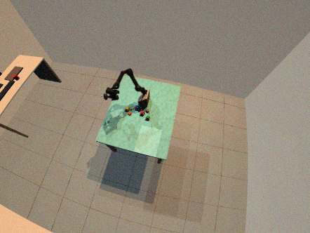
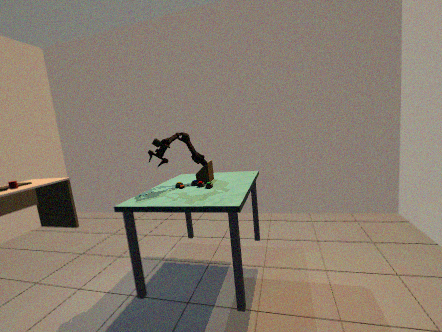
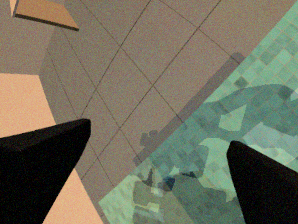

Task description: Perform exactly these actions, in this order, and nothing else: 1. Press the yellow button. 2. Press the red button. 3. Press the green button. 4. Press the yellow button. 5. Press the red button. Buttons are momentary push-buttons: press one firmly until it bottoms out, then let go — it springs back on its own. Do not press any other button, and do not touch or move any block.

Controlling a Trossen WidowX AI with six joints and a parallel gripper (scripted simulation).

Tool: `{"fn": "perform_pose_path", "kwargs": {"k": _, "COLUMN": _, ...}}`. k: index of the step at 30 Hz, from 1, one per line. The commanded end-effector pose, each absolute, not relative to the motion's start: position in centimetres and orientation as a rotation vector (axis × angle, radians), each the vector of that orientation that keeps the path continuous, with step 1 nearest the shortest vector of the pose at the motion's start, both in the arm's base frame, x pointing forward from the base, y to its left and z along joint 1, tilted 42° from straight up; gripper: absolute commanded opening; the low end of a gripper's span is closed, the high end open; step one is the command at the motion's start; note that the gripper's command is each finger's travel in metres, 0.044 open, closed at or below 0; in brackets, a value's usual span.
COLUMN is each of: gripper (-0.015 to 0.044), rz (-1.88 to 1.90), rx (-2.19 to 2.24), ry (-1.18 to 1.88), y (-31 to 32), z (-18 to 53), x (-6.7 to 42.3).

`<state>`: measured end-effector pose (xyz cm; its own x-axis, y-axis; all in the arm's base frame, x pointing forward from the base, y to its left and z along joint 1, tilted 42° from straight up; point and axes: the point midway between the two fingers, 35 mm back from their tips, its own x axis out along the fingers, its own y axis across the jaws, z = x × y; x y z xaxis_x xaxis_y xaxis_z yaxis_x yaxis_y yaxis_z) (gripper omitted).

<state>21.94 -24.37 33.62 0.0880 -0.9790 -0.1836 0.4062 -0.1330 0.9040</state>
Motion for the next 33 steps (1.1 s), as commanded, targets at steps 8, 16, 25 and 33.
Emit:
{"fn": "perform_pose_path", "kwargs": {"k": 8, "gripper": 0.04, "rz": -1.326, "rx": 0.23, "ry": 0.585, "y": -20.5, "z": 22.3, "x": 23.9}}
{"fn": "perform_pose_path", "kwargs": {"k": 16, "gripper": 0.04, "rz": -1.051, "rx": -0.148, "ry": 1.09, "y": -18.1, "z": 18.0, "x": 22.9}}
{"fn": "perform_pose_path", "kwargs": {"k": 25, "gripper": 0.04, "rz": -0.676, "rx": -0.476, "ry": 1.49, "y": -15.8, "z": 14.8, "x": 20.9}}
{"fn": "perform_pose_path", "kwargs": {"k": 33, "gripper": 0.04, "rz": -0.676, "rx": -0.476, "ry": 1.49, "y": -15.8, "z": 14.8, "x": 20.9}}
